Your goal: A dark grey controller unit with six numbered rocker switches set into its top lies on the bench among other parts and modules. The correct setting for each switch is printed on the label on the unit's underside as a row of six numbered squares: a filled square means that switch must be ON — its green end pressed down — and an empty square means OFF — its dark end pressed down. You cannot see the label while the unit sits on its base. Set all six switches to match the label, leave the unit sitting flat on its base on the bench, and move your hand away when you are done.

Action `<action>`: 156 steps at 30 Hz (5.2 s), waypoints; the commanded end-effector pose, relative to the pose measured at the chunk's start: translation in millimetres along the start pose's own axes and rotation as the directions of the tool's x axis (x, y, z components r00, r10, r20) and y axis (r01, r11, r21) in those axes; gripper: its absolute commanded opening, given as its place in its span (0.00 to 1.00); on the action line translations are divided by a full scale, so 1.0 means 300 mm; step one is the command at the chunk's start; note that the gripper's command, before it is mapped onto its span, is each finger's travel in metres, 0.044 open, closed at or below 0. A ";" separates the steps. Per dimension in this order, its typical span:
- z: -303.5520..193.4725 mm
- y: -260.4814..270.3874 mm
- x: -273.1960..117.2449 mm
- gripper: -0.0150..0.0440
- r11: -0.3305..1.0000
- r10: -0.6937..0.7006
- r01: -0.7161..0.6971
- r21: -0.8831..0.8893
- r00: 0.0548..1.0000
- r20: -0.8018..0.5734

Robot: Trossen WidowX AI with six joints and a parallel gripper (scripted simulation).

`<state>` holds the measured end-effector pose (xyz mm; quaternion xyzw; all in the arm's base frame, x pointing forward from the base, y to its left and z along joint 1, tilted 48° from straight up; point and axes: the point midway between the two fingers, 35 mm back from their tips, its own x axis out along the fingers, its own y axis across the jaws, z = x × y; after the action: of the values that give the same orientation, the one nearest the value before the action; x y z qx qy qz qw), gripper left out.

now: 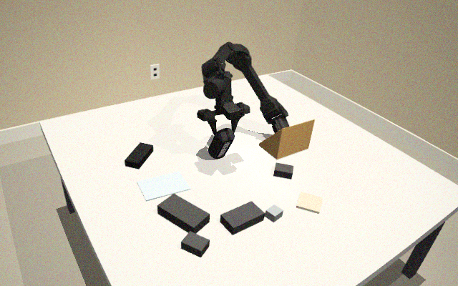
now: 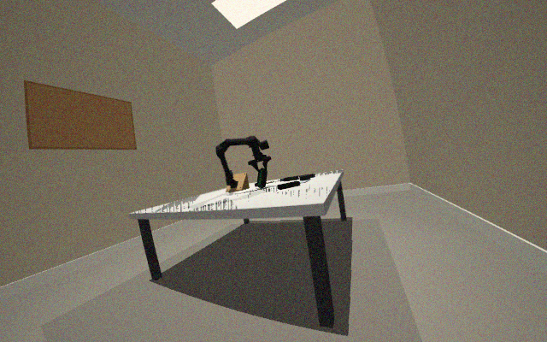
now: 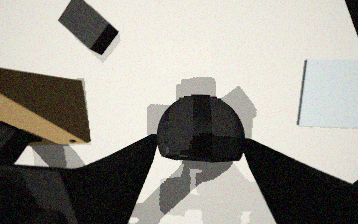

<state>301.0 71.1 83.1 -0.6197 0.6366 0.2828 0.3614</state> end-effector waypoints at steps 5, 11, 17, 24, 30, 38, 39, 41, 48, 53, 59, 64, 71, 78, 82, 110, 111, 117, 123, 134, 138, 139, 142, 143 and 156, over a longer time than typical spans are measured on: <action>-0.040 -0.002 -0.003 0.82 1.000 0.004 -0.004 0.002 1.000 0.006; -0.056 -0.002 -0.008 0.82 1.000 0.004 -0.004 0.002 1.000 0.018; -0.073 -0.002 -0.014 0.82 1.000 0.004 -0.004 0.002 1.000 0.031; -0.092 -0.002 -0.020 0.82 1.000 0.004 -0.004 0.002 0.999 0.046; -0.108 -0.002 -0.025 0.82 1.000 0.004 -0.004 0.002 0.999 0.039; -0.126 -0.002 -0.030 0.82 1.000 0.004 -0.004 0.002 1.000 0.023; -0.128 -0.002 -0.031 0.82 1.000 0.004 -0.004 0.002 1.000 0.021; -0.133 -0.002 -0.032 0.82 1.000 0.004 -0.004 0.002 1.000 0.016; -0.148 -0.002 -0.036 0.82 1.000 0.004 -0.004 0.002 1.000 0.002; -0.159 -0.002 -0.038 0.82 1.000 0.004 -0.004 0.002 1.000 -0.008; -0.171 -0.002 -0.041 0.82 1.000 0.004 -0.004 0.002 1.000 -0.020; -0.182 -0.002 -0.043 0.83 1.000 0.004 -0.004 0.002 1.000 -0.030; -0.191 -0.002 -0.048 0.83 1.000 0.004 -0.004 0.002 0.999 -0.040; -0.202 0.000 -0.063 0.83 1.000 0.004 -0.004 0.002 0.998 -0.059; -0.211 0.000 -0.065 0.83 1.000 0.004 -0.004 0.002 0.998 -0.069; -0.282 0.000 -0.070 0.83 1.000 0.005 -0.004 0.002 0.992 -0.128; -0.284 0.000 -0.070 0.83 1.000 0.005 -0.004 0.002 0.992 -0.130; -0.299 0.000 -0.070 0.83 1.000 0.005 -0.004 0.002 0.990 -0.144; -0.314 0.000 -0.070 0.83 1.000 0.005 -0.004 0.002 0.988 -0.157; -0.342 0.001 -0.068 0.83 1.000 0.005 -0.004 0.002 0.983 -0.183; -0.352 0.001 -0.067 0.83 1.000 0.005 -0.004 0.002 0.981 -0.193; -0.354 0.001 -0.067 0.83 1.000 0.005 -0.004 0.002 0.981 -0.195; -0.361 0.001 -0.066 0.83 1.000 0.005 -0.004 0.002 0.979 -0.202; -0.364 0.001 -0.066 0.83 1.000 0.005 -0.004 0.002 0.979 -0.204; -0.397 0.001 -0.061 0.83 1.000 0.005 -0.004 0.002 0.977 -0.213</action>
<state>288.0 -9.3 166.6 -0.6467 0.6703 0.2155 0.2933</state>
